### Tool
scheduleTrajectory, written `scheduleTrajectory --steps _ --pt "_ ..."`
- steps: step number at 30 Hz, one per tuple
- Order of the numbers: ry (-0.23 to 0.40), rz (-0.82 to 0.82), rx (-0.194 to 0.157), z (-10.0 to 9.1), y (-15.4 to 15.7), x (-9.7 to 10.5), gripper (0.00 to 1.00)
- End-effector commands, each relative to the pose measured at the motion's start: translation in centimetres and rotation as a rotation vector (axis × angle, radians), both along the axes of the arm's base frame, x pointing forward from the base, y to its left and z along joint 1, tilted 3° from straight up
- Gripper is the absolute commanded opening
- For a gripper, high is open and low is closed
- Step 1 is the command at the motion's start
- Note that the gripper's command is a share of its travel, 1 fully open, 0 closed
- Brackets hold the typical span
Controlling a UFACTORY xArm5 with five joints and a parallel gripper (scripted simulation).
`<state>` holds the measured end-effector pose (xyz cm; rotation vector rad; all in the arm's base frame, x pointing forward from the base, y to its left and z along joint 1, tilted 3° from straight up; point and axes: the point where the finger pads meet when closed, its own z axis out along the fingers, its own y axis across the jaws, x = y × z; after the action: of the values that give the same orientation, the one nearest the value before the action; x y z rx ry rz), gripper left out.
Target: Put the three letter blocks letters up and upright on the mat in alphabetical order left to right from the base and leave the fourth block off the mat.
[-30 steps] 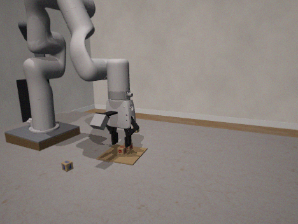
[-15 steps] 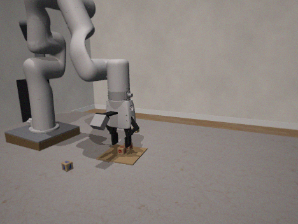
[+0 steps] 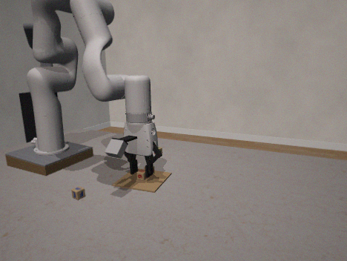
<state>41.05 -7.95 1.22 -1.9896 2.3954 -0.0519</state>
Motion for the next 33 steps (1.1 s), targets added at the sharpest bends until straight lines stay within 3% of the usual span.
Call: scheduleTrajectory --steps 1,33 --pt "-0.003 0.000 -0.001 -0.58 -0.03 0.16 0.55" --pt "-0.003 0.000 -0.001 -0.93 -0.03 0.17 0.55"
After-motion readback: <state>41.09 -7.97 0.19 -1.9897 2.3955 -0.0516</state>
